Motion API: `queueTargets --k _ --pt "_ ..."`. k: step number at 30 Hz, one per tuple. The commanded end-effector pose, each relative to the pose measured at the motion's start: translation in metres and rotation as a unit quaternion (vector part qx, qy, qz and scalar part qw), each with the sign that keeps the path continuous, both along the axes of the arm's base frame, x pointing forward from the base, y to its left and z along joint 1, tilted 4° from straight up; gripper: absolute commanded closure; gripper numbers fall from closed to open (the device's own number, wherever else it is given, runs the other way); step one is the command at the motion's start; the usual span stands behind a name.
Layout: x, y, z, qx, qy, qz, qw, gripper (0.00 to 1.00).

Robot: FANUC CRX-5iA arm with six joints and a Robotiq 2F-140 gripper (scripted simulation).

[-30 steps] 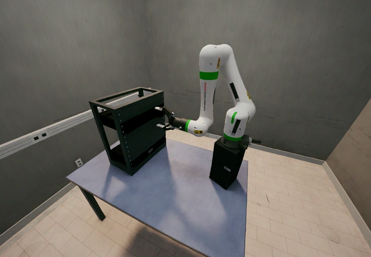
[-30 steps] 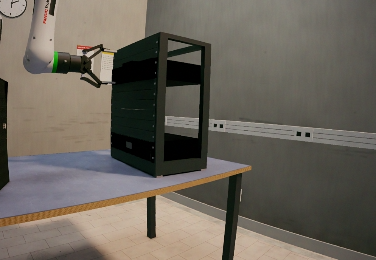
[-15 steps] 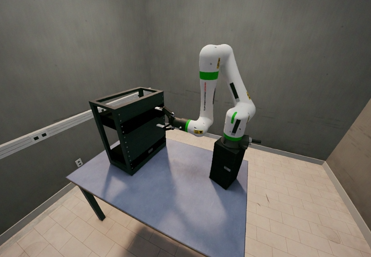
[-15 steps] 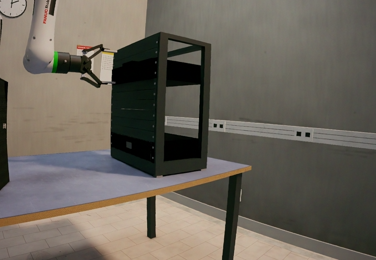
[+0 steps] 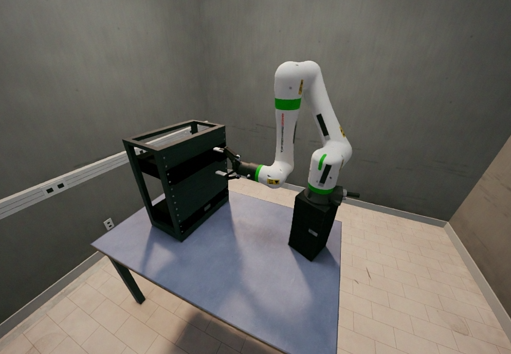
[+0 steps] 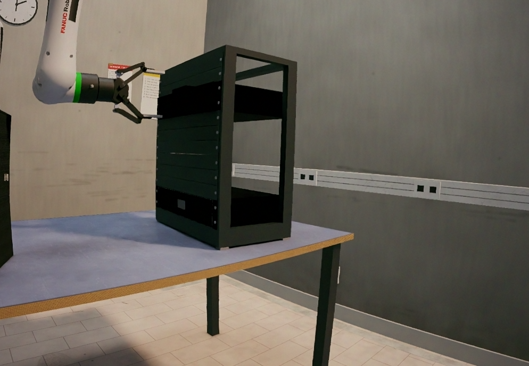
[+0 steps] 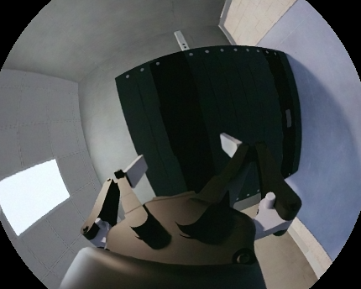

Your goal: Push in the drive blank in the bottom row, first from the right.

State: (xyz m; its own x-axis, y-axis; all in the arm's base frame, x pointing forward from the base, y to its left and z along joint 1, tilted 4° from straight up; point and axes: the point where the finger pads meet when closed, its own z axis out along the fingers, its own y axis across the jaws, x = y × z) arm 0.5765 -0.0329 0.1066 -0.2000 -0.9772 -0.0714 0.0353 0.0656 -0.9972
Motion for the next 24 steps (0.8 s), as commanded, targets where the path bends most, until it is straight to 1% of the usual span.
queueTargets --k 1,19,20,24 --pt "0.0001 0.0 0.0006 0.0 -0.001 0.0 1.0 0.0" --pt "0.0001 0.0 0.0006 0.0 -0.001 0.0 1.0 0.0" --pt "0.0001 0.0 0.0006 0.0 -0.001 0.0 1.0 0.9" --pt "0.0001 0.0 0.0006 0.0 -0.001 0.0 1.0 0.9"
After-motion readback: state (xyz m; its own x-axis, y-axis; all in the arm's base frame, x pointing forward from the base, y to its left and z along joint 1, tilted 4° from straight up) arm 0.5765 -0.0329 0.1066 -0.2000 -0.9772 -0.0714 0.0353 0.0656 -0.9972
